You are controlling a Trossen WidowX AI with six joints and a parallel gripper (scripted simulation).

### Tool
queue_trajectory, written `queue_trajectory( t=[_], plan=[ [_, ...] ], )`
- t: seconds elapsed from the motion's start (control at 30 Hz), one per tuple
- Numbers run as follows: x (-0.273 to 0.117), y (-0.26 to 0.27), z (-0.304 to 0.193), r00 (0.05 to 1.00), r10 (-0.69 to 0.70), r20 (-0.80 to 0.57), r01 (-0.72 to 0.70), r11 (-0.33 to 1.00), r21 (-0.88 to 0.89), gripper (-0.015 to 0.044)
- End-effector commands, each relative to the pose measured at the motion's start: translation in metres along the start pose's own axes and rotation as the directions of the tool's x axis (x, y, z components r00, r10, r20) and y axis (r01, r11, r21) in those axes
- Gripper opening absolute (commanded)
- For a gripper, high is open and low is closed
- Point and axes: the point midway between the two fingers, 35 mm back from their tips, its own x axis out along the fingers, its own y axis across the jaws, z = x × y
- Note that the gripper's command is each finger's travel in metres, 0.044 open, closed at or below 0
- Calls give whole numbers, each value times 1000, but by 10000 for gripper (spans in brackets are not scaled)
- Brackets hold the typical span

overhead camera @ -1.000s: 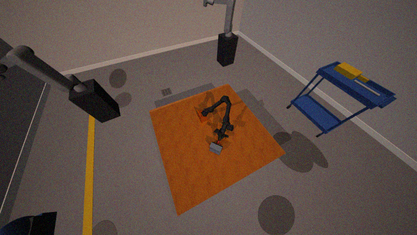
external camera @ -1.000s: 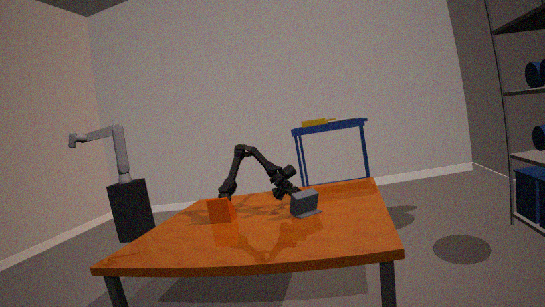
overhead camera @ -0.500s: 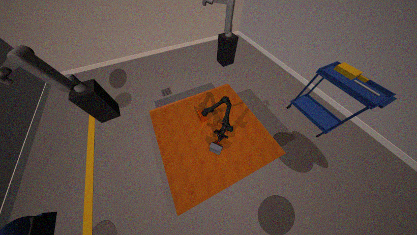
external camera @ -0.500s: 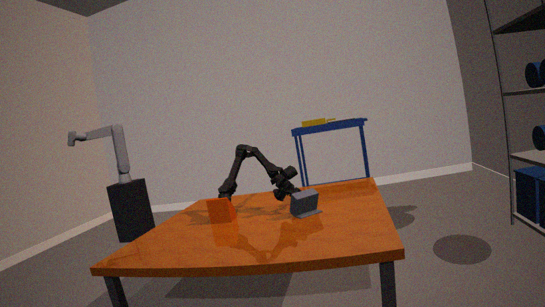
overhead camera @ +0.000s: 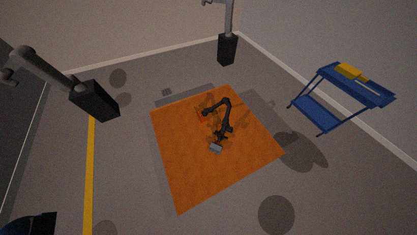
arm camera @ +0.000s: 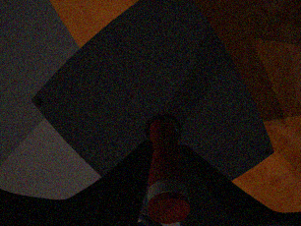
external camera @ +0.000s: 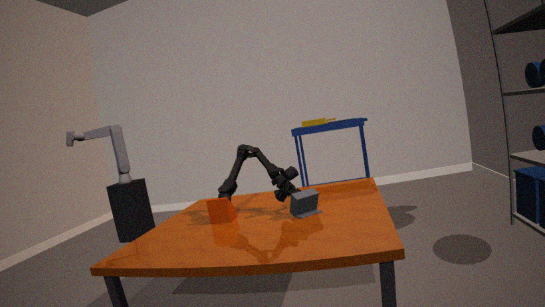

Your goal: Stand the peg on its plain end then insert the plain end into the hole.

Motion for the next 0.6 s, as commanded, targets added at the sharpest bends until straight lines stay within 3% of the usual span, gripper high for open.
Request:
queue_trajectory(
  t=[0.0, 0.53, 0.57],
  plan=[
    [3, -1, 1, 1000, -1, 3, 1, 1000, -3, 0],
    [3, 0, 0, 1000, 0, 0, 0, 1000, 0, 0],
    [3, 0, 0, 1000, 0, 0, 0, 1000, 0, 26]
  ],
)
